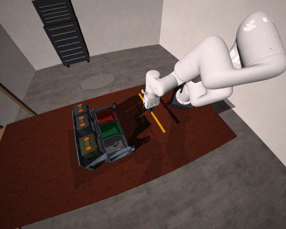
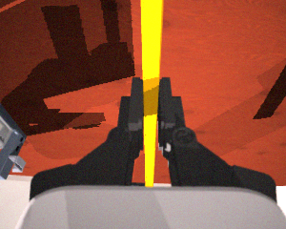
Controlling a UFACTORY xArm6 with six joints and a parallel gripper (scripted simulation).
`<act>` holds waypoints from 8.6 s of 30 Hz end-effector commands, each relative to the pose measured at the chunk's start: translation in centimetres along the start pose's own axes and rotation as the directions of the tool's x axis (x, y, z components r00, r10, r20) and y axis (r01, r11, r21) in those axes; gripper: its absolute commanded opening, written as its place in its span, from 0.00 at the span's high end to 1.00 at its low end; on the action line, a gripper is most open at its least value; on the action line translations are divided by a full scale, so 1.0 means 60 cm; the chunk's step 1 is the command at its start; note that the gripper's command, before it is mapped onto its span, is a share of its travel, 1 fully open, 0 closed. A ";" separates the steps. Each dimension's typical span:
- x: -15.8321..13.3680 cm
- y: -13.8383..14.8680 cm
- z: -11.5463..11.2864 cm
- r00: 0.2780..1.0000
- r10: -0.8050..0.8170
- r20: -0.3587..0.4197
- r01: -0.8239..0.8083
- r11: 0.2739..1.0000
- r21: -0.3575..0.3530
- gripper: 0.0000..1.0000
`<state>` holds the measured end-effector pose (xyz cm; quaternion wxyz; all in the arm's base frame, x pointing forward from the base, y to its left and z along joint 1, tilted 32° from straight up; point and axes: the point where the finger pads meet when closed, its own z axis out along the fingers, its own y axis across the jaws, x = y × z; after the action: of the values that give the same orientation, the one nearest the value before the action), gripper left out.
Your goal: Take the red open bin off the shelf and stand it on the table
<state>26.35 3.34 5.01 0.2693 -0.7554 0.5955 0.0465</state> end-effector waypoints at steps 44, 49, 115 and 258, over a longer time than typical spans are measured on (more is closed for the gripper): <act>0.001 -0.026 -0.001 1.000 -0.001 -0.001 0.001 1.000 0.002 1.00; 0.001 -0.026 -0.001 1.000 -0.001 -0.001 0.001 1.000 0.002 1.00; 0.001 -0.028 0.130 1.000 0.000 -0.001 0.000 1.000 0.001 1.00; 0.000 -0.030 -0.064 1.000 -0.001 -0.002 0.001 1.000 0.002 0.00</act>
<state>26.87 1.67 9.17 0.2692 -0.7553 0.5957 0.0458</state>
